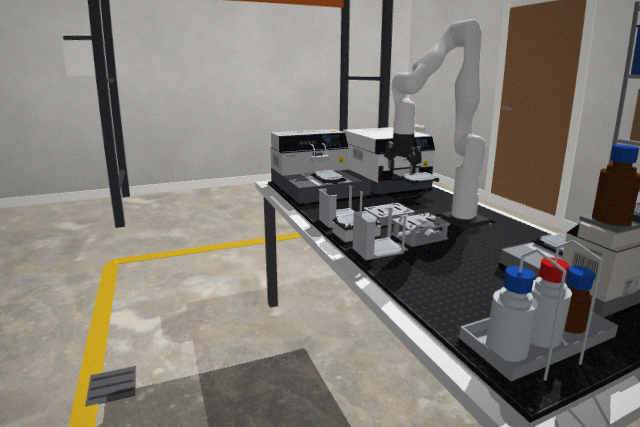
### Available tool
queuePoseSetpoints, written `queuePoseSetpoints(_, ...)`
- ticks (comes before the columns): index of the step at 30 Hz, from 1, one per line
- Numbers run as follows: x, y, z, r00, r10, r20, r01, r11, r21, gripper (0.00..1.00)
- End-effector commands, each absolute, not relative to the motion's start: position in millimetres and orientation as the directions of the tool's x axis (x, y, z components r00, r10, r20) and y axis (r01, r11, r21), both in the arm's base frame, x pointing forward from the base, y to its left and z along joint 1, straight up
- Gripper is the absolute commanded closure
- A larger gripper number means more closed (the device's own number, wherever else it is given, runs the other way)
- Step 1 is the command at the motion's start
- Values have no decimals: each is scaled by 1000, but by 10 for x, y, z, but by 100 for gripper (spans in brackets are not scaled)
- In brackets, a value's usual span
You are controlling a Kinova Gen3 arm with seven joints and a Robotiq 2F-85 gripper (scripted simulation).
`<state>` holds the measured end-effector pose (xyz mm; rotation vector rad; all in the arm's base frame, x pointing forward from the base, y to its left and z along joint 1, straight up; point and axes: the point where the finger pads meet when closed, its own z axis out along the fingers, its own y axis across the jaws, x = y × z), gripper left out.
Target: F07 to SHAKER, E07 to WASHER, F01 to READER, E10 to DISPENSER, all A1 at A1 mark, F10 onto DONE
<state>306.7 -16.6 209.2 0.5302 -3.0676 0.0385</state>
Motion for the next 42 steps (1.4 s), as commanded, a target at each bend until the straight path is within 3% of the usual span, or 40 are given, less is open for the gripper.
queuePoseSetpoints(1, 3012, -81, 2068, -940, -340, 1, -340, 940, 5, 0)
queuePoseSetpoints(12, 3012, -81, 2068, -940, -340, 1, -340, 940, 5, 0)
queuePoseSetpoints(22, 3011, -82, 2068, -1000, 24, 3, 24, 1000, 4, 0)
queuePoseSetpoints(42, 2875, -348, 2067, -1000, 23, 3, 23, 1000, 4, 0)
